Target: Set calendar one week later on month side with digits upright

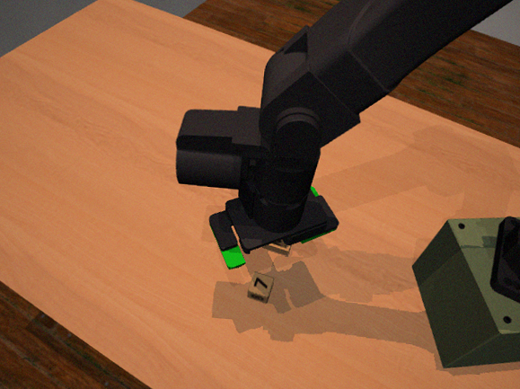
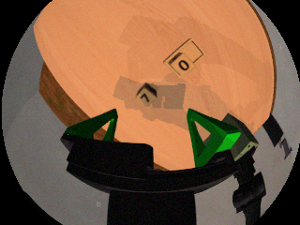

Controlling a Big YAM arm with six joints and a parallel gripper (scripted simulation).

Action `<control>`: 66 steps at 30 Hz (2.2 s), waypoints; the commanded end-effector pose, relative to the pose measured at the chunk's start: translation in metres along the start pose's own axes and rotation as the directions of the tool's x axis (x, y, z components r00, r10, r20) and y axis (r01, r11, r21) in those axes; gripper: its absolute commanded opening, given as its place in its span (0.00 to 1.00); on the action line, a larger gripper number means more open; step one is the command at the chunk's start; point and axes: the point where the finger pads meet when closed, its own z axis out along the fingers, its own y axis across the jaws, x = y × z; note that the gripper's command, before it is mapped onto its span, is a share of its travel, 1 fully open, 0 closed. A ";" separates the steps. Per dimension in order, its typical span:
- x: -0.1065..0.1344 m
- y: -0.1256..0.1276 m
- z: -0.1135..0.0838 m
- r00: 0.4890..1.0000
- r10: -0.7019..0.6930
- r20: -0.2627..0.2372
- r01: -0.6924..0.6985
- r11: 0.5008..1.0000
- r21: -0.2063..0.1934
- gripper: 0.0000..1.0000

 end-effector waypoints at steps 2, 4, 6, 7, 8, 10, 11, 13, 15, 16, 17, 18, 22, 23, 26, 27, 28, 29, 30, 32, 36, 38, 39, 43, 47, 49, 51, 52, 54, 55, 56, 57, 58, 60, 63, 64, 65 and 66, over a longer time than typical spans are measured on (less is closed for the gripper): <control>-0.007 0.028 -0.005 0.978 0.206 0.025 -0.205 0.978 -0.043 1.00; -0.005 0.029 -0.005 0.965 0.262 0.022 -0.261 0.964 -0.044 1.00; -0.004 0.030 -0.004 0.949 0.314 0.019 -0.313 0.949 -0.045 1.00; -0.003 0.031 -0.004 0.934 0.356 0.017 -0.355 0.934 -0.046 1.00; -0.002 0.031 -0.004 0.932 0.362 0.017 -0.361 0.931 -0.046 1.00; -0.002 0.031 -0.004 0.932 0.362 0.017 -0.361 0.931 -0.046 1.00; -0.001 0.032 -0.004 0.914 0.406 0.014 -0.405 0.913 -0.046 1.00; 0.001 0.033 -0.003 0.876 0.483 0.010 -0.482 0.875 -0.047 1.00; 0.003 0.034 -0.003 0.841 0.541 0.007 -0.540 0.840 -0.047 1.00; 0.003 0.034 -0.003 0.839 0.544 0.006 -0.543 0.838 -0.047 1.00; 0.004 0.035 -0.002 0.822 0.569 0.005 -0.568 0.821 -0.047 1.00; 0.005 0.035 -0.002 0.807 0.591 0.004 -0.590 0.806 -0.047 1.00; 0.007 0.037 -0.001 0.760 0.650 0.000 -0.649 0.759 -0.047 1.00; 0.008 0.037 -0.001 0.752 0.659 -0.001 -0.658 0.751 -0.047 1.00; 0.008 0.037 -0.001 0.742 0.670 -0.001 -0.670 0.741 -0.047 1.00; 0.008 0.037 -0.001 0.742 0.670 -0.001 -0.670 0.741 -0.047 1.00; 0.005 0.035 -0.001 0.733 0.680 -0.001 -0.679 0.732 -0.046 1.00; 0.006 0.035 -0.001 0.731 0.682 -0.001 -0.681 0.731 -0.045 1.00; 0.006 0.035 0.000 0.731 0.683 -0.001 -0.682 0.730 -0.044 1.00; 0.006 0.035 0.000 0.731 0.683 -0.001 -0.682 0.730 -0.044 1.00; 0.006 0.035 0.000 0.731 0.683 -0.001 -0.682 0.730 -0.044 0.46; 0.006 0.035 0.000 0.731 0.683 -0.001 -0.682 0.730 -0.044 0.46; 0.006 0.035 0.000 0.731 0.683 -0.002 -0.682 0.730 -0.044 0.46; 0.007 0.035 0.000 0.731 0.683 -0.002 -0.682 0.730 -0.044 0.46; 0.007 0.035 0.000 0.731 0.683 -0.002 -0.682 0.730 -0.044 0.46; 0.007 0.035 0.000 0.731 0.683 -0.002 -0.682 0.730 -0.044 0.46; 0.007 0.035 0.000 0.731 0.682 -0.002 -0.682 0.730 -0.044 0.46; 0.007 0.035 0.000 0.731 0.682 -0.002 -0.682 0.730 -0.044 0.46; 0.007 0.035 0.000 0.731 0.682 -0.002 -0.682 0.730 -0.044 0.46; 0.007 0.035 0.000 0.731 0.682 -0.002 -0.682 0.730 -0.044 0.46; 0.007 0.035 0.000 0.731 0.682 -0.002 -0.682 0.730 -0.044 0.46; 0.007 0.035 0.000 0.731 0.682 -0.002 -0.682 0.730 -0.044 0.46; 0.007 0.035 0.000 0.731 0.682 -0.002 -0.682 0.730 -0.044 0.46; 0.007 0.035 0.000 0.731 0.682 -0.002 -0.682 0.730 -0.044 0.46; 0.007 0.035 0.000 0.731 0.682 -0.002 -0.682 0.730 -0.044 0.46; 0.007 0.035 0.000 0.731 0.682 -0.002 -0.682 0.730 -0.044 0.46; 0.007 0.035 0.000 0.731 0.682 -0.002 -0.682 0.730 -0.044 0.46; 0.007 0.035 0.000 0.731 0.682 -0.002 -0.682 0.730 -0.044 0.46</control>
